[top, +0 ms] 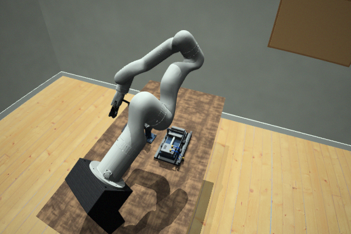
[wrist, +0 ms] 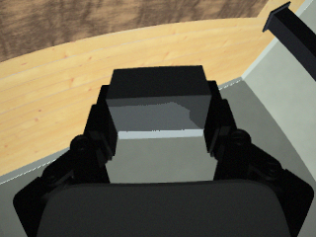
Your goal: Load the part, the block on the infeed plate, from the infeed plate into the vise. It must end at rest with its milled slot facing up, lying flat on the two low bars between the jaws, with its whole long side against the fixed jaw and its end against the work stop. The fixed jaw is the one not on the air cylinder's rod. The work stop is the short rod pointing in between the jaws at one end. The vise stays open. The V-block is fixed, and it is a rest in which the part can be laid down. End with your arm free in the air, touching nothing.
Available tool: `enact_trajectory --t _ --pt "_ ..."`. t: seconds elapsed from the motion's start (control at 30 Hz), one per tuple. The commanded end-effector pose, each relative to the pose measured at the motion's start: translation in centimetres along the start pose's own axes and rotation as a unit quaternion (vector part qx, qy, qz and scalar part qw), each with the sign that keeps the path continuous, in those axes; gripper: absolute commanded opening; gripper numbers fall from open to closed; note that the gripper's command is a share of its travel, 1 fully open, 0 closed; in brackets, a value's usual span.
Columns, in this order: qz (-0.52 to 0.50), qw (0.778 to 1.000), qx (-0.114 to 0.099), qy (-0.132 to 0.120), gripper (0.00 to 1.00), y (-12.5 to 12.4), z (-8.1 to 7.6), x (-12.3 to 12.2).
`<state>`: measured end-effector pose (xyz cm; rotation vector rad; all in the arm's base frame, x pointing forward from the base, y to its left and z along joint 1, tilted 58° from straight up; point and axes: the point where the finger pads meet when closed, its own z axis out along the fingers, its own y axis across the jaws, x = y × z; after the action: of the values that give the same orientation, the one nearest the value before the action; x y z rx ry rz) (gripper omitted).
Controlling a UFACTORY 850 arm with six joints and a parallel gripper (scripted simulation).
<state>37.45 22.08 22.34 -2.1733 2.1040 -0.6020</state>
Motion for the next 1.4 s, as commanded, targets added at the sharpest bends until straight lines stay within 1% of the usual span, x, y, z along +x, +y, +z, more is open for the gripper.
enact_trajectory --t 0.0,0.17,0.33,0.4,0.47,0.67,0.8,0.97,1.03,1.2,1.37 --pt "-0.004 1.000 -0.014 -0.021 0.00 0.6 -0.1 -0.7" --pt "-0.007 0.998 -0.027 -0.058 0.00 1.4 -0.4 -1.8" --pt "-0.009 0.995 -0.033 -0.096 0.00 2.0 -0.9 -3.0" --pt "-0.009 0.993 -0.034 -0.111 0.00 2.1 -1.1 -3.5" --pt "-0.009 0.993 -0.034 -0.111 0.00 2.1 -1.1 -3.5" --pt "-0.008 0.987 -0.029 -0.156 0.00 2.1 -1.8 -4.9" --pt "-0.005 0.983 -0.020 -0.185 0.00 1.8 -2.4 -5.7" --pt "0.000 0.976 -0.002 -0.217 0.00 1.1 -3.1 -6.6" --pt "0.000 0.976 -0.002 -0.217 0.00 1.1 -3.1 -6.6" --pt "0.007 0.969 0.023 -0.244 0.00 0.1 -3.8 -7.1" --pt "0.016 0.963 0.052 -0.265 0.00 -1.1 -4.6 -7.3"
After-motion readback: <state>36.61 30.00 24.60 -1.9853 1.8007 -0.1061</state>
